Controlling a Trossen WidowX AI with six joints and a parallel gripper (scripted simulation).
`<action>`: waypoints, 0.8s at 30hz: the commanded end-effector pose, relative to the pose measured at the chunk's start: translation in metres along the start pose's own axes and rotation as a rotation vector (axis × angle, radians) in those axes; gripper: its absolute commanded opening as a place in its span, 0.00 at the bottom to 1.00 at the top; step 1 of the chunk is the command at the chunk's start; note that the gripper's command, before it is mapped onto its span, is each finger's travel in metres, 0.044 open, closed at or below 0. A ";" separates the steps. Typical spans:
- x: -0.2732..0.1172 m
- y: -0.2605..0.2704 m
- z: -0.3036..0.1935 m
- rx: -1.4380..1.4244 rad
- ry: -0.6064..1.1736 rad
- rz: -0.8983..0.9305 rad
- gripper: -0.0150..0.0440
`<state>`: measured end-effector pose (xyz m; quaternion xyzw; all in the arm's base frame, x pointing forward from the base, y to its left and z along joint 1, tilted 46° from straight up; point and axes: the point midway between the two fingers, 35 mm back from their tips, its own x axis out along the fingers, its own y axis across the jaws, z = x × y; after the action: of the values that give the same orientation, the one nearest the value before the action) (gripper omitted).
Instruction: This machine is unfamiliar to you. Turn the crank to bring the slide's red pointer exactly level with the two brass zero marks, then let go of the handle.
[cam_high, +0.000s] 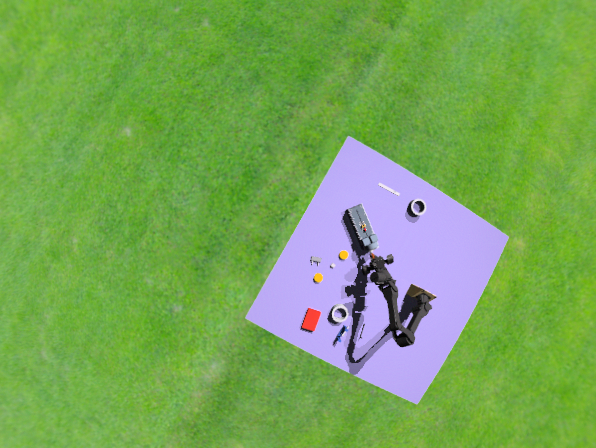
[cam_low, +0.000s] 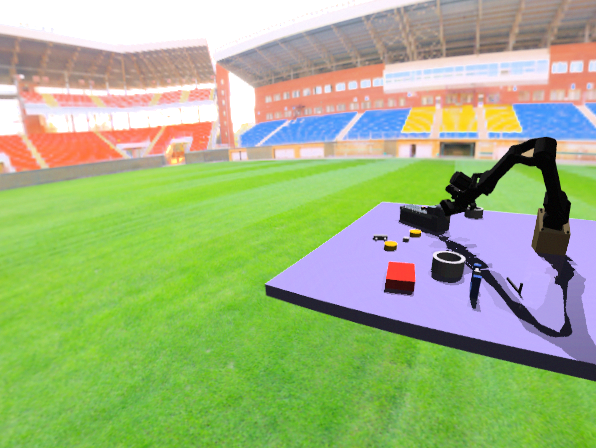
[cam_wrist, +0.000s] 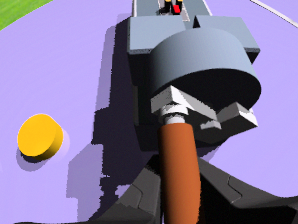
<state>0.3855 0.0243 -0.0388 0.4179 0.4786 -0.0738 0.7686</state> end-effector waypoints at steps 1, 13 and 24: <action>-0.005 -0.006 0.005 0.006 -0.009 -0.005 0.25; -0.008 -0.018 0.008 0.006 -0.009 -0.005 0.25; -0.009 -0.024 0.008 0.006 -0.009 -0.005 0.25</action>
<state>0.3782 0.0079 -0.0410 0.4168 0.4755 -0.0698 0.7716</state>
